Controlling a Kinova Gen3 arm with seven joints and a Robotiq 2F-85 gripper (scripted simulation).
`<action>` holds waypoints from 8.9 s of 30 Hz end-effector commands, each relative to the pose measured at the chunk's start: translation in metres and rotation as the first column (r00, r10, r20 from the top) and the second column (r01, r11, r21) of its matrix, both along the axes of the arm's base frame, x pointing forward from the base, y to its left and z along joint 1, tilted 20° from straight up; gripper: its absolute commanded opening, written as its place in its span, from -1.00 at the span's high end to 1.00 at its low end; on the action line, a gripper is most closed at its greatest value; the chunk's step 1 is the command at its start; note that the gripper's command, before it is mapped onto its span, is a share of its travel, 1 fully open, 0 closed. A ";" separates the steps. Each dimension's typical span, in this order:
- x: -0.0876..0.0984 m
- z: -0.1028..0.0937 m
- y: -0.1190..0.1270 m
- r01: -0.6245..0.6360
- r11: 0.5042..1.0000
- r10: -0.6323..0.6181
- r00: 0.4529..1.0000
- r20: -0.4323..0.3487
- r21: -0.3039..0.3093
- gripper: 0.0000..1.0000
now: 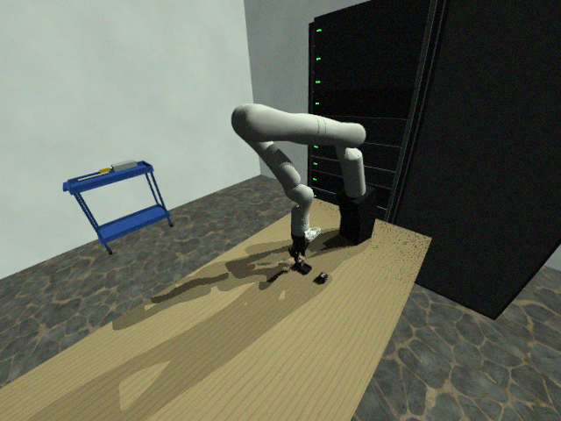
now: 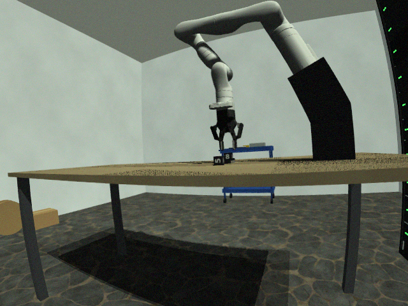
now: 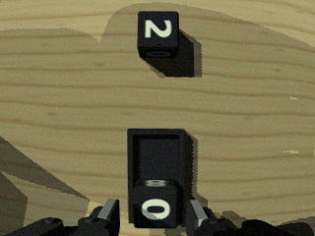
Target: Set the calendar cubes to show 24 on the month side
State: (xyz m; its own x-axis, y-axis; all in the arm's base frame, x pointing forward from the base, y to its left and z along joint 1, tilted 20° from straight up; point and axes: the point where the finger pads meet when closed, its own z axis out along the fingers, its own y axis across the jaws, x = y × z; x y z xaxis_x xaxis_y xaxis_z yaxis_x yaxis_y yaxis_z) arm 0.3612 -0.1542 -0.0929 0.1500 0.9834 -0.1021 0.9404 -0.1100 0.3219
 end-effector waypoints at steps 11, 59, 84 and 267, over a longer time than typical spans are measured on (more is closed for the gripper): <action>0.005 0.001 -0.001 -0.005 1.000 0.005 1.000 0.011 -0.002 0.07; 0.003 0.001 0.000 -0.005 1.000 0.005 1.000 0.003 0.000 0.07; 0.003 0.001 0.000 -0.005 1.000 0.005 1.000 0.008 -0.001 0.07; 0.004 -0.014 0.000 -0.004 1.000 0.004 1.000 -0.001 0.002 0.47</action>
